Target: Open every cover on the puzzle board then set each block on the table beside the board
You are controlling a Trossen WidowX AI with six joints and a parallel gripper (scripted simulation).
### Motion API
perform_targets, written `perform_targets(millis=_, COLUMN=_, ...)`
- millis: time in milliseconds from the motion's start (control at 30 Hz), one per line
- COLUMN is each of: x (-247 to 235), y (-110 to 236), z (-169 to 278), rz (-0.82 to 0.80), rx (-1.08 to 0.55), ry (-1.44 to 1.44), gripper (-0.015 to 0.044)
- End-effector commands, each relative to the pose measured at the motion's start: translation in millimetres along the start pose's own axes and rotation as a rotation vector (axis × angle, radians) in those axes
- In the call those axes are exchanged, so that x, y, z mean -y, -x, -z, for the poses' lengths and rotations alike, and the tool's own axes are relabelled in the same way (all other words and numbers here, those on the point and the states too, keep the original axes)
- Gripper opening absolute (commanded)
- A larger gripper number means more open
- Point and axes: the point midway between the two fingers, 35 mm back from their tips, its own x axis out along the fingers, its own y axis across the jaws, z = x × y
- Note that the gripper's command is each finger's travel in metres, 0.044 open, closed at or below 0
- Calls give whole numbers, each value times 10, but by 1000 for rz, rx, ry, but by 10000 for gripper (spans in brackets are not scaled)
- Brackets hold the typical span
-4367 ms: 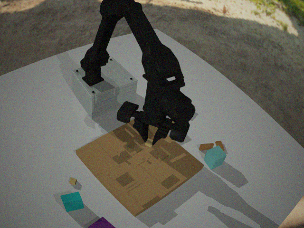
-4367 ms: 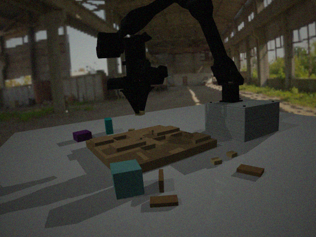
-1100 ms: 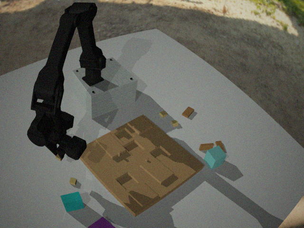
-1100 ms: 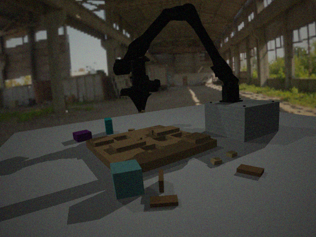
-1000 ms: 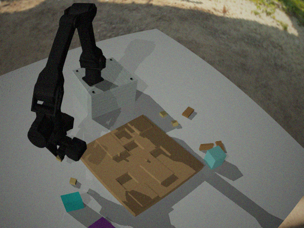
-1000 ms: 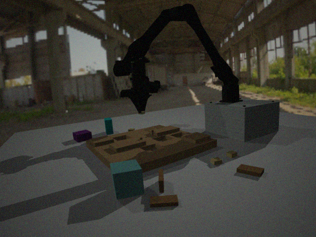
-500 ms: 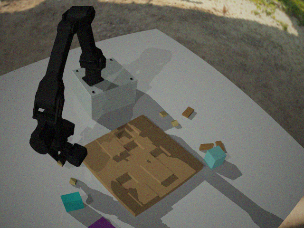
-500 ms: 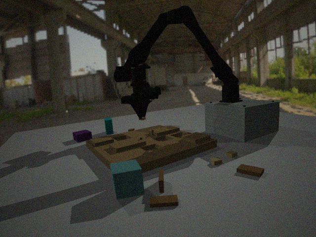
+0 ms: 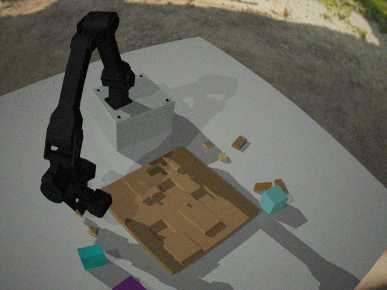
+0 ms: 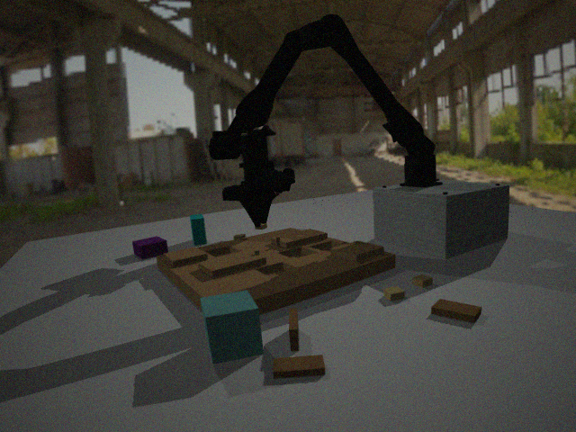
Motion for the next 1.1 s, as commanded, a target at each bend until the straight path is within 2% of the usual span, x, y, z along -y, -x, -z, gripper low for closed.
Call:
perform_targets(millis=0, x=-10, y=-89, z=-28, rz=-3, rx=5, ry=5, gripper=80)
perform_targets(millis=300, x=-14, y=-174, z=-42, rz=-3, rx=5, ry=5, gripper=80)
perform_targets(millis=767, x=-6, y=-121, z=-24, rz=-1, rx=3, ry=0, gripper=440)
perform_targets(millis=1067, x=-3, y=155, z=-8, rz=-2, rx=3, ry=1, gripper=440)
